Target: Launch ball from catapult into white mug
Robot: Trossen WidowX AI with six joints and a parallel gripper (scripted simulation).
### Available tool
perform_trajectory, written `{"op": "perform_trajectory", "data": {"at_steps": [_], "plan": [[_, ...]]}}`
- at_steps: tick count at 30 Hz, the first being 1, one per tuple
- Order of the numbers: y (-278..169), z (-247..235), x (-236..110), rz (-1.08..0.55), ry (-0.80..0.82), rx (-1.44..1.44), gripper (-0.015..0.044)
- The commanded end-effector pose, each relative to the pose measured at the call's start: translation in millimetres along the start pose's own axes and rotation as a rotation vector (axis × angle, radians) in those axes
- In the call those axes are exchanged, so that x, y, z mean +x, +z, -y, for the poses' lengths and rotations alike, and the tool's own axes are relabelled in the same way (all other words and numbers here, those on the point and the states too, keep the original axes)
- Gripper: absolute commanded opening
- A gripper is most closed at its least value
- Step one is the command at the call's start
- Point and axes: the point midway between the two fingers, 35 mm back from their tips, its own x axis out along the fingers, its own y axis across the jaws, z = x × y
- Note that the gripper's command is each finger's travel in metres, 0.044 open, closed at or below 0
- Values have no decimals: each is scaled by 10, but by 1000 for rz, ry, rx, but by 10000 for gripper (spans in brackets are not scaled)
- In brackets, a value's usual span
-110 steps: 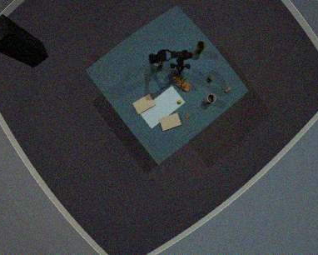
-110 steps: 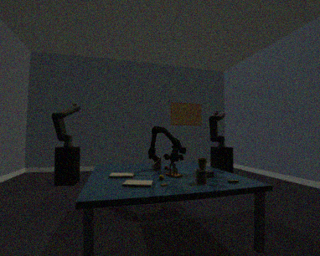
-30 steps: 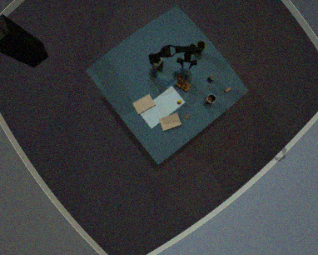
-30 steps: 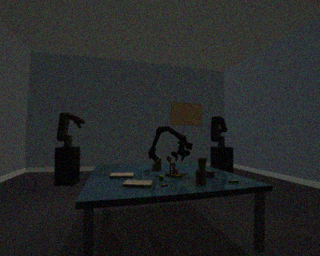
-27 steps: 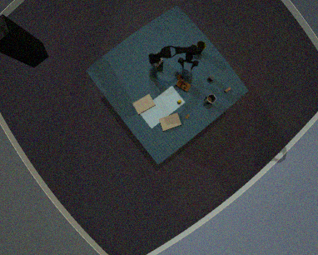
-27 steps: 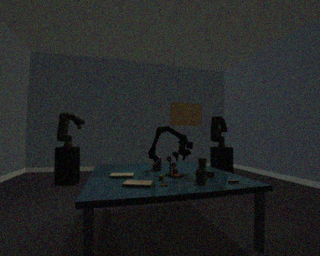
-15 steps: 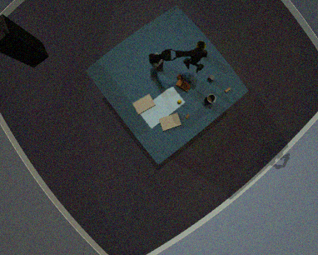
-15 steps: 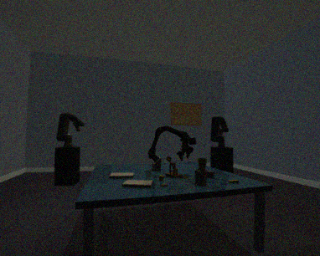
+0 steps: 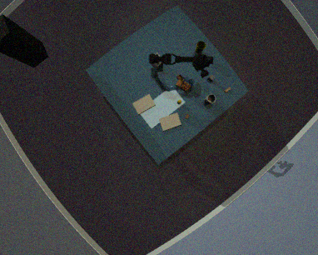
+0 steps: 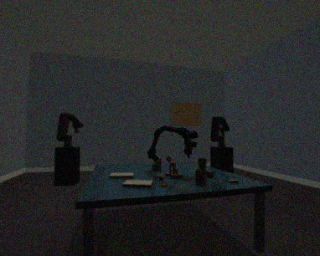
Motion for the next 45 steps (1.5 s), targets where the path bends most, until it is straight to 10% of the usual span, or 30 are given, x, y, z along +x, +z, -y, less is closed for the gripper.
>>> {"op": "perform_trajectory", "data": {"at_steps": [1, 27, 45], "plan": [[64, 265, -3, 57, -3, 145, 440], [-83, 1967, -61, 393, -68, 946, 440], [-95, 2009, -65, 402, -71, 965, 440]]}}
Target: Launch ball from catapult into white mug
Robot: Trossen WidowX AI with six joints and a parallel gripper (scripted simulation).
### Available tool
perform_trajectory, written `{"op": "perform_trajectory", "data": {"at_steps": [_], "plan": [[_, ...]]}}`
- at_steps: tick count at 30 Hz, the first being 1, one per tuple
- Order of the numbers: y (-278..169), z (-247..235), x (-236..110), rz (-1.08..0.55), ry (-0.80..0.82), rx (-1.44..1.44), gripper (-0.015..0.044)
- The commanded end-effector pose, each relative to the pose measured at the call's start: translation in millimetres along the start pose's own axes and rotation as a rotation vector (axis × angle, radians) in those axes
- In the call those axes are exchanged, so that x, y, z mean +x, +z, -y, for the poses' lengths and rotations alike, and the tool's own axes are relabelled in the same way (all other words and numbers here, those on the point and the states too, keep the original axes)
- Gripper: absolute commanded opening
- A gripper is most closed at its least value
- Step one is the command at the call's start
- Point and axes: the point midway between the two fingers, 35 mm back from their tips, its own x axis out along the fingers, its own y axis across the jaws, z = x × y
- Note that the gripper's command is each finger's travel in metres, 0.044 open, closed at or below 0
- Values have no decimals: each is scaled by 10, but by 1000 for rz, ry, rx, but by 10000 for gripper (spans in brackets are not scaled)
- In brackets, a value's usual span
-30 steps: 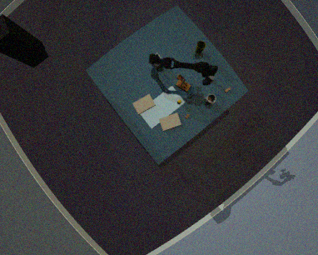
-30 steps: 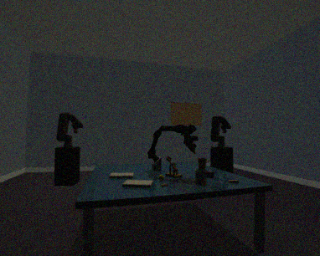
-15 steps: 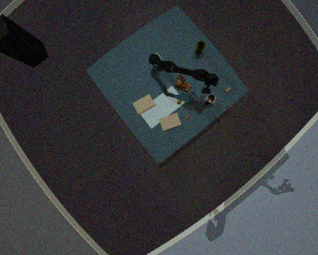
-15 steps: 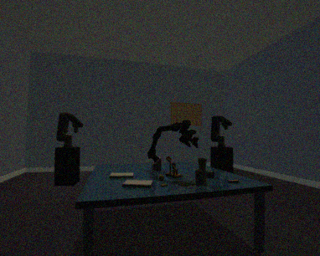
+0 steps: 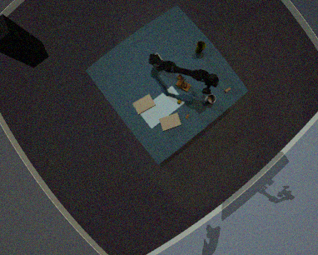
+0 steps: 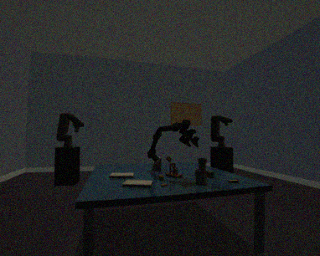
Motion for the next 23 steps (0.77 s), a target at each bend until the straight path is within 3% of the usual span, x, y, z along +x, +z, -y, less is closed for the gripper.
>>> {"op": "perform_trajectory", "data": {"at_steps": [1, 23], "plan": [[21, -2, -4, 7, 2, 9, 440], [-2, -4, 4, -1, 0, 0, 440]]}}
